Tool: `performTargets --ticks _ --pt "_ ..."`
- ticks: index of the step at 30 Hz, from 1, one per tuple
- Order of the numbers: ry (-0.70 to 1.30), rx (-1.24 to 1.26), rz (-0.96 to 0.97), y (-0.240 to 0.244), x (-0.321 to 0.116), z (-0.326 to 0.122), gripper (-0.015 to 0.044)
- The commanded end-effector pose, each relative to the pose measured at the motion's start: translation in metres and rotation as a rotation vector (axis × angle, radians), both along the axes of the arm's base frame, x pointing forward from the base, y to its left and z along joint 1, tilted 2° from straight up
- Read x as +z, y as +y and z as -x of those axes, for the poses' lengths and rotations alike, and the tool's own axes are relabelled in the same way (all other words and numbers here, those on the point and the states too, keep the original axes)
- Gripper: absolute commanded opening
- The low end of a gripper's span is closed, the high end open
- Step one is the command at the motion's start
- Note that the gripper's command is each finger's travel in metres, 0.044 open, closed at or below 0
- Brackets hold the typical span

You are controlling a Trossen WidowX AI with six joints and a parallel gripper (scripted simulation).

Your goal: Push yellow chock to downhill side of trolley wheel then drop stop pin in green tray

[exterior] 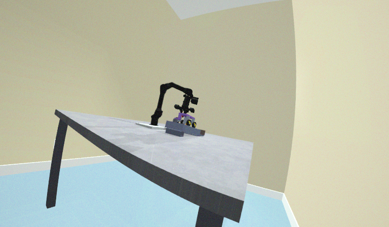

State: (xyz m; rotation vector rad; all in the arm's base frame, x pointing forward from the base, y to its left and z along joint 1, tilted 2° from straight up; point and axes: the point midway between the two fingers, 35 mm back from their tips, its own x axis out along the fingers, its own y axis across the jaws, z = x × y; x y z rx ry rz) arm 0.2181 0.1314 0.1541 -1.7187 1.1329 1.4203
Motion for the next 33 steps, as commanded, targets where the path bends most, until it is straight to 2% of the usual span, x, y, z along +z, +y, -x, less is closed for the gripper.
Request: performTargets --ticks 1,33 --pt "0.020 0.112 -0.018 -0.0011 -0.0003 0.0012 0.0000" --pt "0.164 1.068 -0.135 -0.0069 0.0002 -0.0001 0.0000"
